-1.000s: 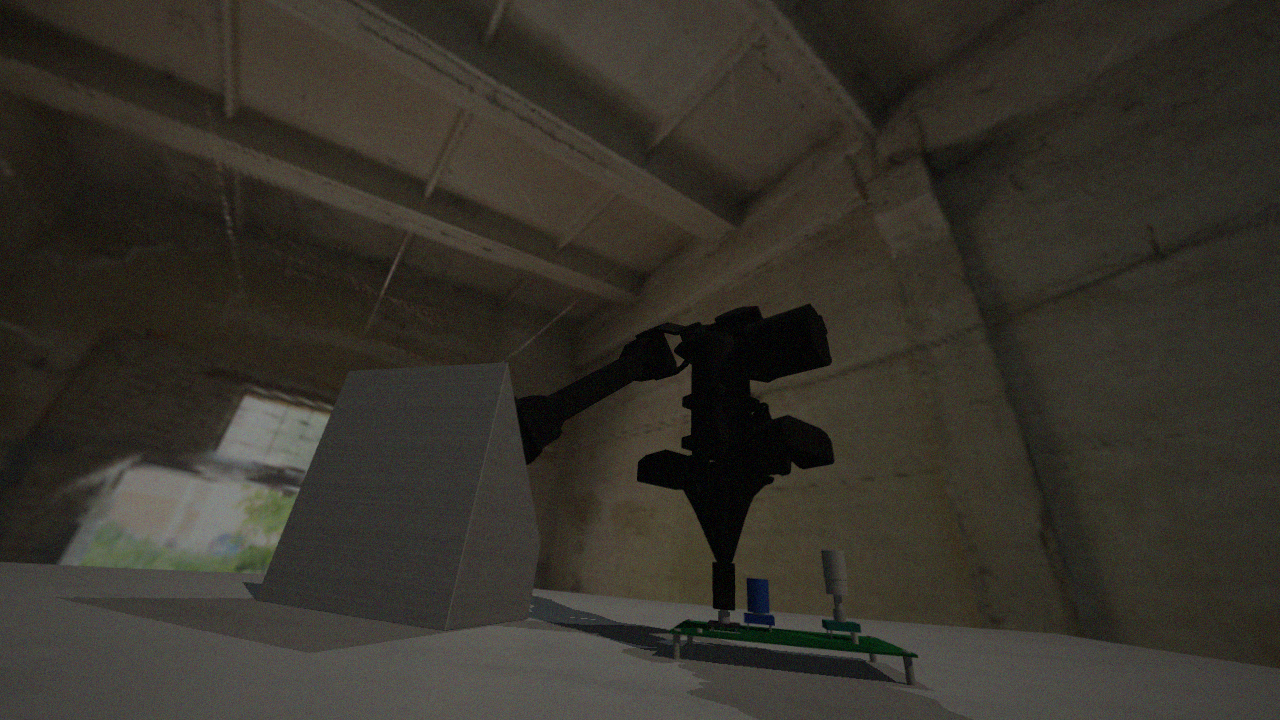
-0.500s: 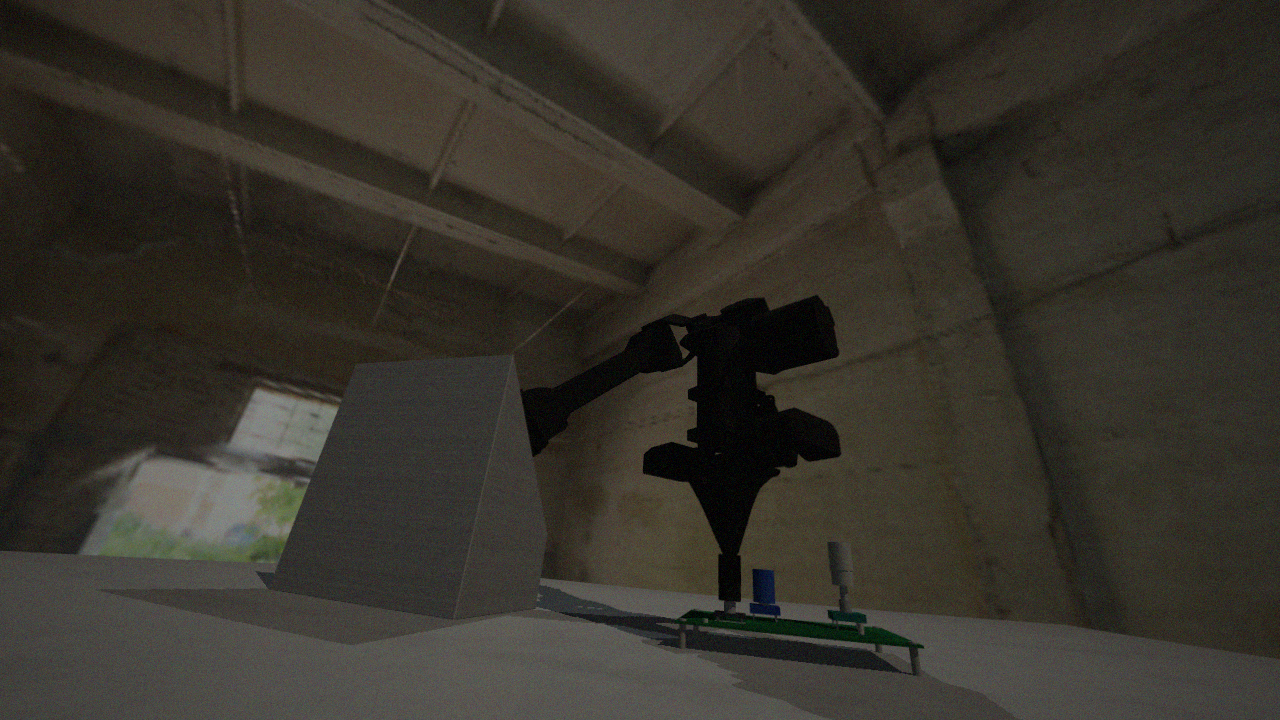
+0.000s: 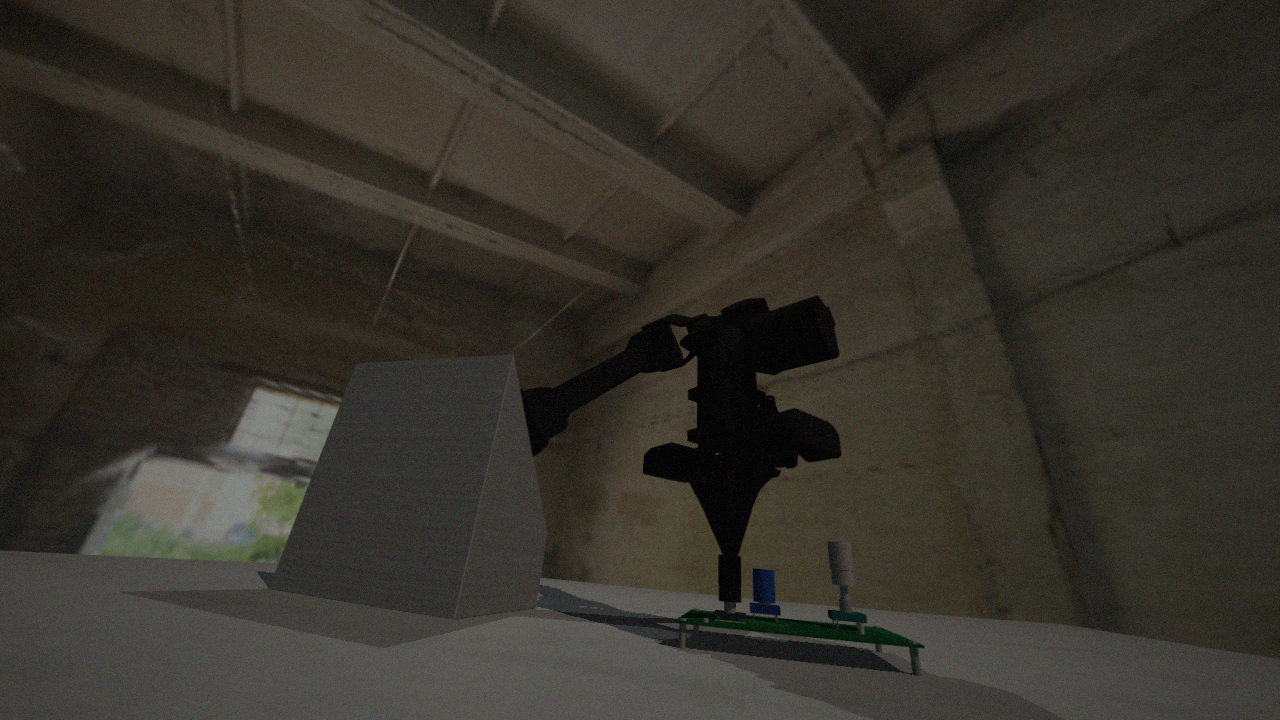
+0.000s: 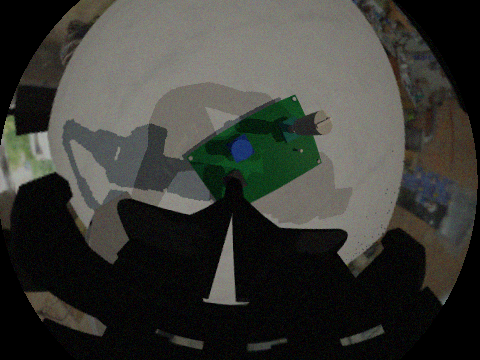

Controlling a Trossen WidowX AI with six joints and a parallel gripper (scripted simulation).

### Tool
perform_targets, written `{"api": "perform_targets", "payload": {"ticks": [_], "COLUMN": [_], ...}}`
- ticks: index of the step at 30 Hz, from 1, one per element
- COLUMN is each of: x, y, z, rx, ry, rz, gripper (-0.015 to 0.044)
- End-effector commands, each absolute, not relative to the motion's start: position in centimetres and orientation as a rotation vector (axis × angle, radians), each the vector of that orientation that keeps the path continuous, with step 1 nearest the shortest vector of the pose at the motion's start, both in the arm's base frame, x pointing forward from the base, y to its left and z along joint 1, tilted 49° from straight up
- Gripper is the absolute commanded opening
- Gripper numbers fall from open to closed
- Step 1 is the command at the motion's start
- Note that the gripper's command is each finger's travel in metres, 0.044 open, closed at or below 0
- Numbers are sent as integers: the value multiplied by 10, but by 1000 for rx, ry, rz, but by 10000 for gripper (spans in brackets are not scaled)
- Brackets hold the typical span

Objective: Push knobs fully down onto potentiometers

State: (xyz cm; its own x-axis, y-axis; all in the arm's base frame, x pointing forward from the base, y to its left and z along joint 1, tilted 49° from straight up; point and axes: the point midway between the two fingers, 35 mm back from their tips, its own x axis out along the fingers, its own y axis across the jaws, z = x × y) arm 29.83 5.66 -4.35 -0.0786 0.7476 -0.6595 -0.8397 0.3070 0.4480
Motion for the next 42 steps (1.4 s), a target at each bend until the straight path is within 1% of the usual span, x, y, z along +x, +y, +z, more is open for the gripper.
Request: {"api": "perform_targets", "payload": {"ticks": [1, 24, 32, 40, 42], "x": [298, 300, 299, 293, 295], "y": [62, 44, 48, 32, 32], "z": [-48, -32, -36, -43, -42], "rx": [-117, -118, -108, 33, 83], "ry": [992, 993, 996, 1129, 1168], "rz": [1332, 1332, 1330, 1205, 1168], "gripper": [0, 0, 210, 0, 0]}}
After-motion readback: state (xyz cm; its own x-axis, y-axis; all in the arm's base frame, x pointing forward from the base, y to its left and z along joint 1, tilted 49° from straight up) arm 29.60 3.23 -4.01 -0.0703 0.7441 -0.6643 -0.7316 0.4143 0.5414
